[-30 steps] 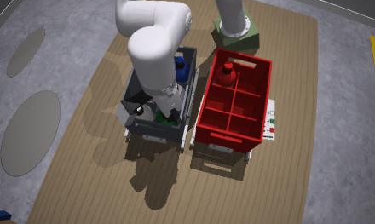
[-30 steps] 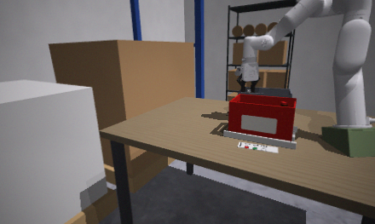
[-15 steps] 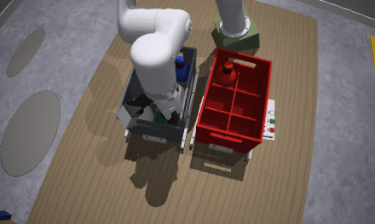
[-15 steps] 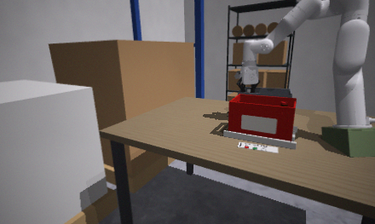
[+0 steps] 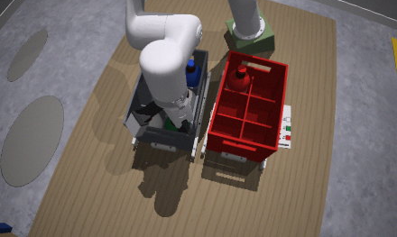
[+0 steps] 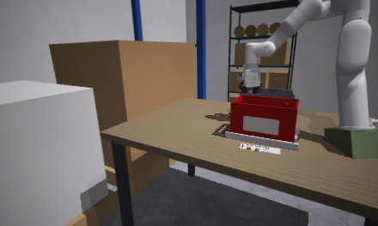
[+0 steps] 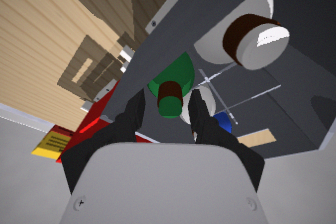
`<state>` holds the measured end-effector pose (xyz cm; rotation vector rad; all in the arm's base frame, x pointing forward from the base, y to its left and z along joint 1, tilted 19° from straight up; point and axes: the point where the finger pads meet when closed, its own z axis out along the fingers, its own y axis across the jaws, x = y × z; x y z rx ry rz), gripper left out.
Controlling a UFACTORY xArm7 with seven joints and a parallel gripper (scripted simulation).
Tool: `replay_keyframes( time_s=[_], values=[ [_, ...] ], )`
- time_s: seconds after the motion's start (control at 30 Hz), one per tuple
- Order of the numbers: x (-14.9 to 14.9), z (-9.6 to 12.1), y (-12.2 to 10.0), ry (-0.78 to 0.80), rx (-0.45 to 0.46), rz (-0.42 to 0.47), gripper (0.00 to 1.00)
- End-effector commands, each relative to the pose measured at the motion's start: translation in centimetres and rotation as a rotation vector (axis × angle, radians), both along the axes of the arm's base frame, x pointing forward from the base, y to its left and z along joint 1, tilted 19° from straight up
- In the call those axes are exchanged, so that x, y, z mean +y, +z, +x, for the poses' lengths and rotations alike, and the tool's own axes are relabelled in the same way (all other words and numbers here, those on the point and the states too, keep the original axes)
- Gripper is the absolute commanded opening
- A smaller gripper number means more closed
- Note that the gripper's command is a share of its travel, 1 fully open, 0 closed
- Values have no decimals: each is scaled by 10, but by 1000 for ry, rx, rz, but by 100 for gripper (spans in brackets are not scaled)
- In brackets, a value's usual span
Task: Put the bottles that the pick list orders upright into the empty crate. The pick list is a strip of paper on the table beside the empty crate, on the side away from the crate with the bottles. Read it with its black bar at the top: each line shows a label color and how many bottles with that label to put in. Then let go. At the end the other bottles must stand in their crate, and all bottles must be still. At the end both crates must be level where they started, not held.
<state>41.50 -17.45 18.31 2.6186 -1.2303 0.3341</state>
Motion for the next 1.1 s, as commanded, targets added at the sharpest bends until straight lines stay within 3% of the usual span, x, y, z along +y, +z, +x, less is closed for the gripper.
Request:
replay_keyframes(
  time_s=[0.0, 0.13, 0.17, 1.07],
  values=[
    [0, 1, 1, 1, -4, -1, 65],
    [0, 1, 1, 1, -4, -1, 65],
    [1, 1, 5, 1, -4, -1, 0],
    [1, 1, 5, 1, -4, -1, 0]
  ],
)
